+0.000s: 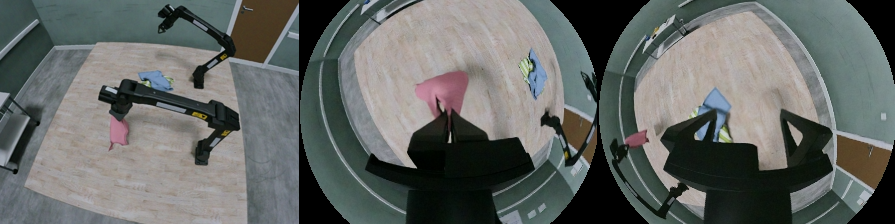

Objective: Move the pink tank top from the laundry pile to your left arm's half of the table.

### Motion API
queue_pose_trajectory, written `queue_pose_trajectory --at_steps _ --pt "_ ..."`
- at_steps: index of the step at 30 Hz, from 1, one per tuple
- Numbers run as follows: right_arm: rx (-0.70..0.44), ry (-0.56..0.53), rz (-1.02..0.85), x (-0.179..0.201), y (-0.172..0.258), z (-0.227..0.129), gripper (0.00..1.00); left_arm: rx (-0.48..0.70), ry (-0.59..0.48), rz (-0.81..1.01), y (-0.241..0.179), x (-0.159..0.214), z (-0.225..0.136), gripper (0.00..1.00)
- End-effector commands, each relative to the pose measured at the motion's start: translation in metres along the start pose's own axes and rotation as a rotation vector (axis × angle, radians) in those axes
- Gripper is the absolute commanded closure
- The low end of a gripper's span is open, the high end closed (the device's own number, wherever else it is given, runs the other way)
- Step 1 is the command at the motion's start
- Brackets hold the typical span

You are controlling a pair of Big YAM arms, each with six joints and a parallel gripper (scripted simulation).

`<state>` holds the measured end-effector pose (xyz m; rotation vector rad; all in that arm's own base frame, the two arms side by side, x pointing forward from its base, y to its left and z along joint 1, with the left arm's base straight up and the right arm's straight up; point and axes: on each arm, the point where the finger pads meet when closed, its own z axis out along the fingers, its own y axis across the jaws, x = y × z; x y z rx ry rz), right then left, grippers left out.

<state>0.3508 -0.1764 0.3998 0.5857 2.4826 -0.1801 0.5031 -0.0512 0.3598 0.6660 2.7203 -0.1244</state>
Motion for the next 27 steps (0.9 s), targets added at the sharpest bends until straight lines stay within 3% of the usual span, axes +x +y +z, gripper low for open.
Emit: queue_pose_trajectory --at_steps 1,14,20,23,25,26,27 --pt "0.006 -0.039 0.014 -0.017 -0.003 -0.015 0.08 -0.028 -0.050 0.023 0.022 -0.016 -0.026 1.00" --pt "0.006 -0.039 0.014 -0.017 -0.003 -0.015 0.08 -0.035 -0.057 0.043 0.075 -0.001 -0.037 1.00" --pt "0.006 -0.039 0.014 -0.017 -0.003 -0.015 0.08 -0.021 -0.058 0.042 0.060 -0.007 -0.034 1.00" --pt "0.006 -0.039 0.014 -0.017 -0.003 -0.015 0.08 -0.047 -0.092 0.018 0.053 -0.007 -0.057 1.00" --pt "0.006 -0.039 0.014 -0.017 -0.003 -0.015 0.08 -0.044 -0.074 0.009 0.063 -0.004 -0.047 1.00" --pt "0.006 -0.039 0.014 -0.017 -0.003 -0.015 0.08 -0.018 -0.024 -0.003 0.070 0.002 -0.003 1.00" --pt "0.006 -0.039 0.014 -0.017 -0.003 -0.015 0.08 -0.004 0.002 -0.010 0.069 0.010 0.011 1.00"
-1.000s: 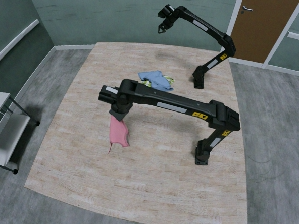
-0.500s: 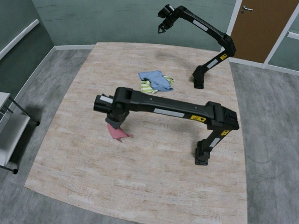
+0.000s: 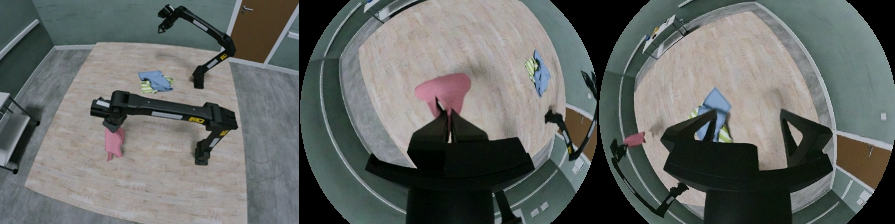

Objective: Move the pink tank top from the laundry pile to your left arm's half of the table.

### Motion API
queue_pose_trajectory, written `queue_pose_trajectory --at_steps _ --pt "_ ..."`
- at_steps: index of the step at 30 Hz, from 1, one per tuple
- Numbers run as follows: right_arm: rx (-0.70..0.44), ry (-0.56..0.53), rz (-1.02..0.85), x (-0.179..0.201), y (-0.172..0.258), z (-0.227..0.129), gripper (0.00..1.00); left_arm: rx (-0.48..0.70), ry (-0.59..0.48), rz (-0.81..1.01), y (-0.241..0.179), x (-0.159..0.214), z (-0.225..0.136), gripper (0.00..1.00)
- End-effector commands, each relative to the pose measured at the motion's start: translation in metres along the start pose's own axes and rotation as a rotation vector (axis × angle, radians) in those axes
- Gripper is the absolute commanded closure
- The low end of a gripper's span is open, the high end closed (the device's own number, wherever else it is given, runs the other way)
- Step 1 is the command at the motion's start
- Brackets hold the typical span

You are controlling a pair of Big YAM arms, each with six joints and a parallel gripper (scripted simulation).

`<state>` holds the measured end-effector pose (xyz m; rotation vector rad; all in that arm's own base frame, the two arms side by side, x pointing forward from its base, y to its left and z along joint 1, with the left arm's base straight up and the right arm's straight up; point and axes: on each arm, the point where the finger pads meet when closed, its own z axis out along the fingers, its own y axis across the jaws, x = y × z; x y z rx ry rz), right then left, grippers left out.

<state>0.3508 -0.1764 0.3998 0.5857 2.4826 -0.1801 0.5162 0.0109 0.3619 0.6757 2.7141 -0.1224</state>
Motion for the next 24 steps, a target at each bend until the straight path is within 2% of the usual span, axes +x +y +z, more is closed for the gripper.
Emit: queue_pose_trajectory --at_steps 1,5,9,10,12,15,17,24 --pt "0.006 -0.039 0.014 -0.017 -0.003 -0.015 0.08 -0.002 0.010 -0.014 0.007 -0.006 0.024 1.00" --pt "0.006 -0.039 0.014 -0.017 -0.003 -0.015 0.08 -0.006 0.032 -0.040 0.020 0.002 0.045 1.00" --pt "0.006 -0.039 0.014 -0.017 -0.003 -0.015 0.08 -0.023 0.012 -0.035 0.023 -0.004 0.039 1.00" --pt "0.006 -0.039 0.014 -0.017 -0.003 -0.015 0.08 -0.034 -0.013 -0.018 0.019 -0.013 0.027 1.00" --pt "0.006 -0.039 0.014 -0.017 -0.003 -0.015 0.08 -0.018 0.019 -0.016 0.012 -0.003 0.046 1.00" --pt "0.006 -0.039 0.014 -0.017 -0.003 -0.015 0.08 -0.032 0.008 -0.012 0.010 -0.001 0.044 1.00" --pt "0.006 -0.039 0.014 -0.017 -0.003 -0.015 0.08 -0.009 0.057 0.006 0.014 0.003 0.076 1.00" --pt "0.006 -0.039 0.014 -0.017 -0.003 -0.015 0.08 -0.008 0.079 -0.013 0.016 0.004 0.101 1.00"
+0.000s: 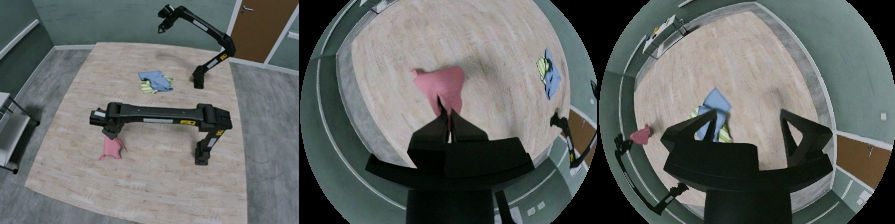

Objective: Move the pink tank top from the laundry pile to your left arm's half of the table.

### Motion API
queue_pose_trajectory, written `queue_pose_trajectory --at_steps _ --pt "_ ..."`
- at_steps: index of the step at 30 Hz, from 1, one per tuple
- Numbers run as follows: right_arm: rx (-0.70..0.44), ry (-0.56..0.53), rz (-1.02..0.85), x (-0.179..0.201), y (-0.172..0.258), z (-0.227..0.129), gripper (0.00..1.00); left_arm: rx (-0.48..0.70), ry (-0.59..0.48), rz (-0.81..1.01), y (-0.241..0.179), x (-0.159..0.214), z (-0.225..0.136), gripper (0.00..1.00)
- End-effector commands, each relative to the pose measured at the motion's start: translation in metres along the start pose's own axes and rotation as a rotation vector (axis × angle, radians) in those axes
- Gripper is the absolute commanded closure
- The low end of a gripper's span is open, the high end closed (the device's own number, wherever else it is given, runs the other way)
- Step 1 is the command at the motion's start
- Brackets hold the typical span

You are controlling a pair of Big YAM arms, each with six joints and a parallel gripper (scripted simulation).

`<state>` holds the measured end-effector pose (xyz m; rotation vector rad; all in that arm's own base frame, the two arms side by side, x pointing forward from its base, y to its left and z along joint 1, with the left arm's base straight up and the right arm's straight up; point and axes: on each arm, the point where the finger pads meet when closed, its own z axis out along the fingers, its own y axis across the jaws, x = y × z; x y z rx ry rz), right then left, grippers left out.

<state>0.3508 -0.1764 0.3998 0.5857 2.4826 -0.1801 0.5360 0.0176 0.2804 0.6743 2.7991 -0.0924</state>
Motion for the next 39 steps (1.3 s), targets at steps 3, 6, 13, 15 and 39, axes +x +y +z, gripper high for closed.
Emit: queue_pose_trajectory --at_steps 3,6,13,15,39 --pt "0.006 -0.039 0.014 -0.017 -0.003 -0.015 0.08 -0.005 0.002 -0.002 0.000 -0.009 0.025 1.00" --pt "0.006 -0.039 0.014 -0.017 -0.003 -0.015 0.08 -0.009 0.012 -0.003 0.001 -0.007 0.036 1.00" --pt "0.006 -0.039 0.014 -0.017 -0.003 -0.015 0.08 -0.002 0.057 -0.006 0.002 0.001 0.075 1.00" --pt "0.006 -0.039 0.014 -0.017 -0.003 -0.015 0.08 -0.001 0.069 -0.005 0.001 0.003 0.085 1.00" --pt "0.006 -0.039 0.014 -0.017 -0.003 -0.015 0.08 -0.016 0.139 -0.003 -0.001 0.028 0.153 1.00"
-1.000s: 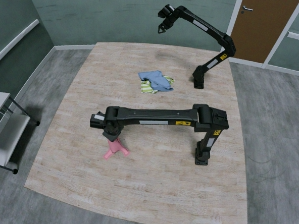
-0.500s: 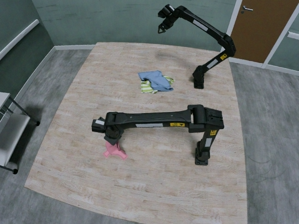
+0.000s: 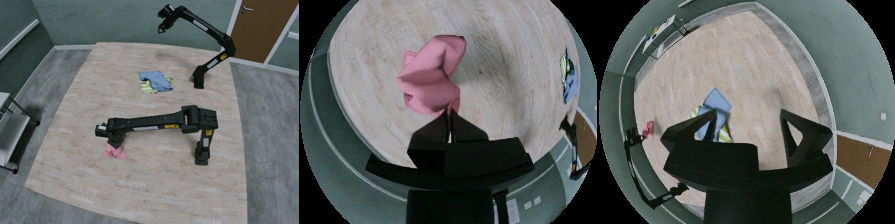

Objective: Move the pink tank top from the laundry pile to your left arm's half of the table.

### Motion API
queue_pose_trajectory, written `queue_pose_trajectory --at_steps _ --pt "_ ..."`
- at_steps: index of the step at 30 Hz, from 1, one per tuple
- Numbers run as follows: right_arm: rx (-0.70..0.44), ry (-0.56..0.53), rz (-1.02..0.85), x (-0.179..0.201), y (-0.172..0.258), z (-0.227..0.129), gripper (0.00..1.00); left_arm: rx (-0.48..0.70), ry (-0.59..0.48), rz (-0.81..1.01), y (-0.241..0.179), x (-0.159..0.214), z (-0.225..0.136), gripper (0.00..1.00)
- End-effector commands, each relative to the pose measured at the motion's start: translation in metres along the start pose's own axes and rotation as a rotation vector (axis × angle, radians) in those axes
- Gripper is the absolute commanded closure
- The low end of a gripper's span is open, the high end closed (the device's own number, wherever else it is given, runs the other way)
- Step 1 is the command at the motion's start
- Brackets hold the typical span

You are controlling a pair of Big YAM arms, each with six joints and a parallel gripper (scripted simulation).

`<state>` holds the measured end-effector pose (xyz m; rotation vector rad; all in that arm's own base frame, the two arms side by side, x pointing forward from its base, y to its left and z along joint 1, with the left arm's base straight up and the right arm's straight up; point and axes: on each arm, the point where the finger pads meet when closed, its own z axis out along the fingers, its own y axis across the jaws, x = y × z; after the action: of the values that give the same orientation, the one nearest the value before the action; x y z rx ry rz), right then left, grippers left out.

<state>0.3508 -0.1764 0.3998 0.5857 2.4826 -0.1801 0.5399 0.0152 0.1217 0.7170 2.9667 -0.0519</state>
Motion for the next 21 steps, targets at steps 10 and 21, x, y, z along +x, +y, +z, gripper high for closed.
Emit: queue_pose_trajectory --at_steps 10,21 --pt "0.006 -0.039 0.014 -0.017 -0.003 -0.015 0.08 -0.014 0.045 -0.005 -0.007 0.007 0.059 1.00" --pt "0.006 -0.039 0.014 -0.017 -0.003 -0.015 0.08 -0.022 0.075 -0.004 -0.010 0.020 0.086 1.00"
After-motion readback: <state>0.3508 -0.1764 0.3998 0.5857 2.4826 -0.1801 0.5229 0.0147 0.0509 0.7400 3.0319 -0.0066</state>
